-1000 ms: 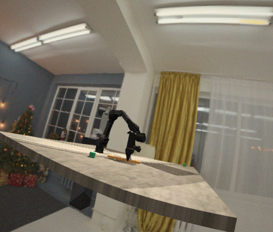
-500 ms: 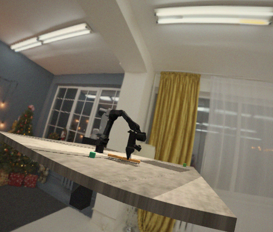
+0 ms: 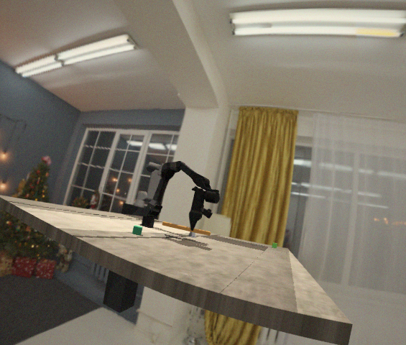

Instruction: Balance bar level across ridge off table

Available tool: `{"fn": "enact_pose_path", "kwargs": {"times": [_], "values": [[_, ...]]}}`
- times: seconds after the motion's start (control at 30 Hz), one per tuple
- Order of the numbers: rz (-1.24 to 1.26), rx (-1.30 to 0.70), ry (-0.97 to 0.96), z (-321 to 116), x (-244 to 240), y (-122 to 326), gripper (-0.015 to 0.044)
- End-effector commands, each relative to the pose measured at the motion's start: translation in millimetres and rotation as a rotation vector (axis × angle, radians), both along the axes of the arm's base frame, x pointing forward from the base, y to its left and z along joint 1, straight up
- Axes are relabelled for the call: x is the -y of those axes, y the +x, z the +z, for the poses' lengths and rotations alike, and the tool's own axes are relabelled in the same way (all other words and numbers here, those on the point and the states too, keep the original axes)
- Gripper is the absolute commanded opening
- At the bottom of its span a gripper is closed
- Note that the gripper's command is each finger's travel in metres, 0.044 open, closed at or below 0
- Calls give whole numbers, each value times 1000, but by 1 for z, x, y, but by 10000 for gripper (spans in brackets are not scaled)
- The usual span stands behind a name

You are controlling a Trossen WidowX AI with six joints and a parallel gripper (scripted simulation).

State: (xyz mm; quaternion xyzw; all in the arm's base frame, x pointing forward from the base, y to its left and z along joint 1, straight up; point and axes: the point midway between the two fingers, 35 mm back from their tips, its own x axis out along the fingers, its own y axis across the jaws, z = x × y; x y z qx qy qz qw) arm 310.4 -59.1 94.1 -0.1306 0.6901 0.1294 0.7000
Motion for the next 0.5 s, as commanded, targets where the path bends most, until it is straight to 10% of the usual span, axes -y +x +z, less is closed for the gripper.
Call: {"fn": "enact_pose_path", "kwargs": {"times": [0.0,0.47], "values": [[-2,13,-5,14,0,0,0],[-6,12,-6,44,-1,-4,0]]}}
